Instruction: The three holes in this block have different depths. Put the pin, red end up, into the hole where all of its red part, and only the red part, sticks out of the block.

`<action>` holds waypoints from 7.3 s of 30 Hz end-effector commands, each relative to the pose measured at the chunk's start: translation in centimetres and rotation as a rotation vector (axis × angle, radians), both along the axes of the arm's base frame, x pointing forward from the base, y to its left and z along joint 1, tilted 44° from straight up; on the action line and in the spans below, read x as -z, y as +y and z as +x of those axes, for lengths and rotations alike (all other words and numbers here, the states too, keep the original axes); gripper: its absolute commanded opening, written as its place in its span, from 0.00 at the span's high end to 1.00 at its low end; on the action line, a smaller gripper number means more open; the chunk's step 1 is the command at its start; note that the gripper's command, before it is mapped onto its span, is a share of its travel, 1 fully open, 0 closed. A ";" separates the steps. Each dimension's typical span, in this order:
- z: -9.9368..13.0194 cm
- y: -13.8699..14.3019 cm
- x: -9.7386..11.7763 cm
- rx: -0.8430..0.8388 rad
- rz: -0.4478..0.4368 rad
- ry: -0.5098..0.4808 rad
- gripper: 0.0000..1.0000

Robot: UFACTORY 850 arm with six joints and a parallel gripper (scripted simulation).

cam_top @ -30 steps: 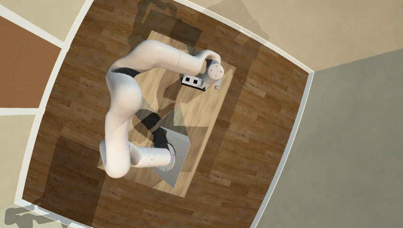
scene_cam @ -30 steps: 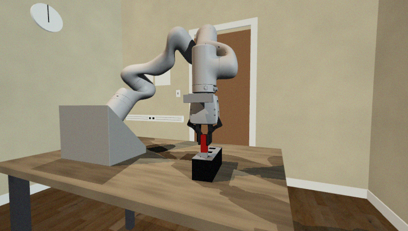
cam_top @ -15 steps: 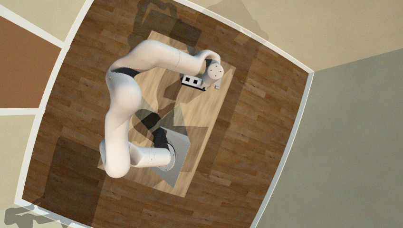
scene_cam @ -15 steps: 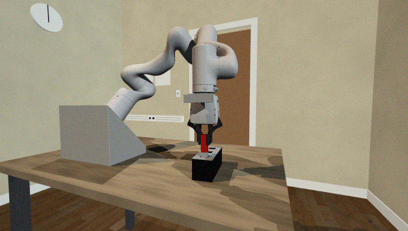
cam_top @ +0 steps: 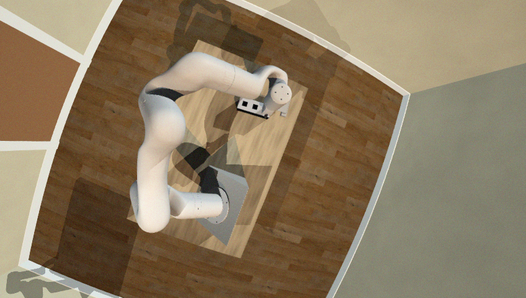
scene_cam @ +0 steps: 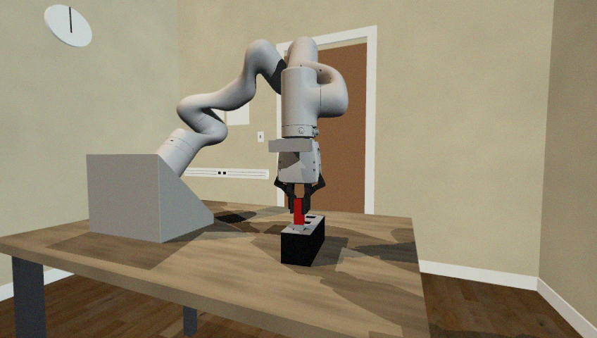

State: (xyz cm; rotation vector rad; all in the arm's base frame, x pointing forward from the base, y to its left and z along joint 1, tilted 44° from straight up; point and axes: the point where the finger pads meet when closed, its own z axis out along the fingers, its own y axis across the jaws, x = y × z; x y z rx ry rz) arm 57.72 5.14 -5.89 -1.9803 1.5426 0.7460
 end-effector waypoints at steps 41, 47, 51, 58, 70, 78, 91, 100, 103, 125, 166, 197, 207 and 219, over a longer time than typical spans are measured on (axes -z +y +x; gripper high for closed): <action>0.2 0.2 0.3 0.001 -0.001 -0.002 1.00; 0.0 0.2 0.2 0.001 -0.001 -0.002 1.00; 0.0 0.2 0.2 0.001 -0.001 -0.002 1.00; 0.0 0.2 0.2 0.001 -0.001 -0.002 1.00; 0.0 0.5 0.5 0.001 -0.001 -0.002 1.00; 0.0 0.5 0.5 0.001 -0.001 -0.002 1.00; 0.0 0.5 0.5 0.001 -0.001 -0.002 1.00; 0.0 0.8 0.8 0.001 -0.001 -0.002 1.00; 0.0 0.8 0.8 0.001 -0.001 -0.002 1.00; 0.1 0.7 0.8 0.001 -0.001 -0.002 1.00; 0.1 0.7 0.8 0.001 -0.001 -0.003 0.00; 0.2 -0.1 0.0 0.001 -0.001 -0.003 0.00; 0.4 -1.0 -0.9 0.001 -0.001 -0.002 0.00; 0.6 -1.8 -1.8 0.001 -0.001 -0.002 0.00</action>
